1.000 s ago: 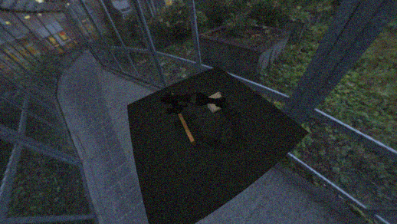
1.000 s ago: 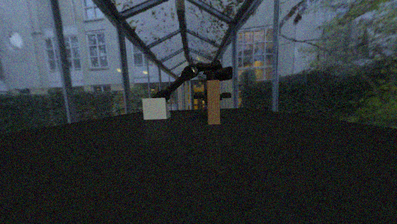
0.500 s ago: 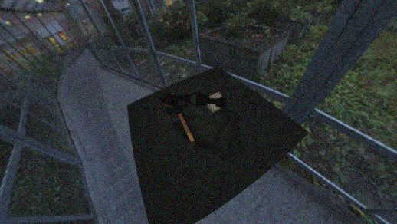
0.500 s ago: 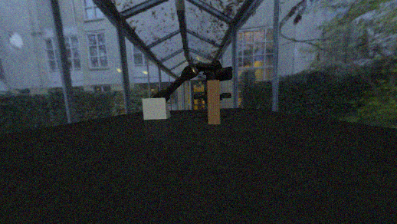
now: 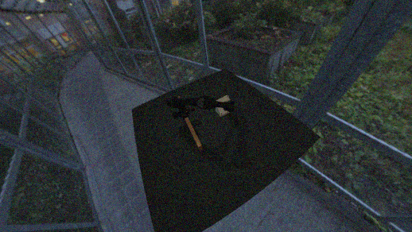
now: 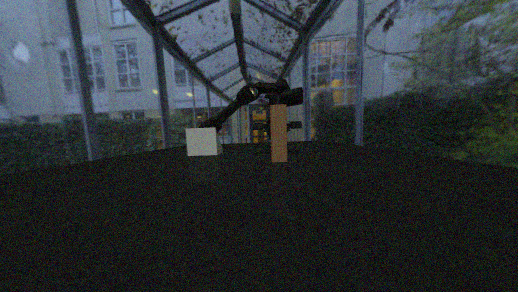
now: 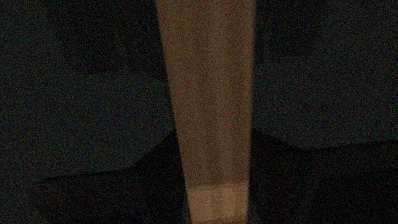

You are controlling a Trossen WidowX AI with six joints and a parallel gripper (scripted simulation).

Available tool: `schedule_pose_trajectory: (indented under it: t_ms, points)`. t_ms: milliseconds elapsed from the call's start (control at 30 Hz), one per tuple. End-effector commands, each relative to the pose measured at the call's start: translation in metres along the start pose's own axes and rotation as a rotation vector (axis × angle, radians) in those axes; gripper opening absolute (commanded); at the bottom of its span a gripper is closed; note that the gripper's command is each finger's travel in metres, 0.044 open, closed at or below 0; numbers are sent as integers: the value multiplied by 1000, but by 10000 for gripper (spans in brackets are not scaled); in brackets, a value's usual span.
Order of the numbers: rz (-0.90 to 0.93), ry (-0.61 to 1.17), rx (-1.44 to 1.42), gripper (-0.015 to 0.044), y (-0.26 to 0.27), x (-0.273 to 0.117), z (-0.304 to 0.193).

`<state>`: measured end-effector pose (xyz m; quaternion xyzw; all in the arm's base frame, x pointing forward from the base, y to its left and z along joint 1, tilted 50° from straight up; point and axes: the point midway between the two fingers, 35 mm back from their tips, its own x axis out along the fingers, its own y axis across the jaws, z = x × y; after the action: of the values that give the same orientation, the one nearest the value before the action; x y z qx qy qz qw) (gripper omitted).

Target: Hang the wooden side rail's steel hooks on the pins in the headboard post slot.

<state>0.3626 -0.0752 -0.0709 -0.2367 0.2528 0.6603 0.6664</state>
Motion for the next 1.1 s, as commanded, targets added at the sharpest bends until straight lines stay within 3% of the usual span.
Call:
schedule_pose_trajectory:
  t_ms: [0, 1067]
  points:
    - [-1, 11, 4, 0, 0, -1, -3]
    - [-1, 11, 4, 0, 0, 5, -3]
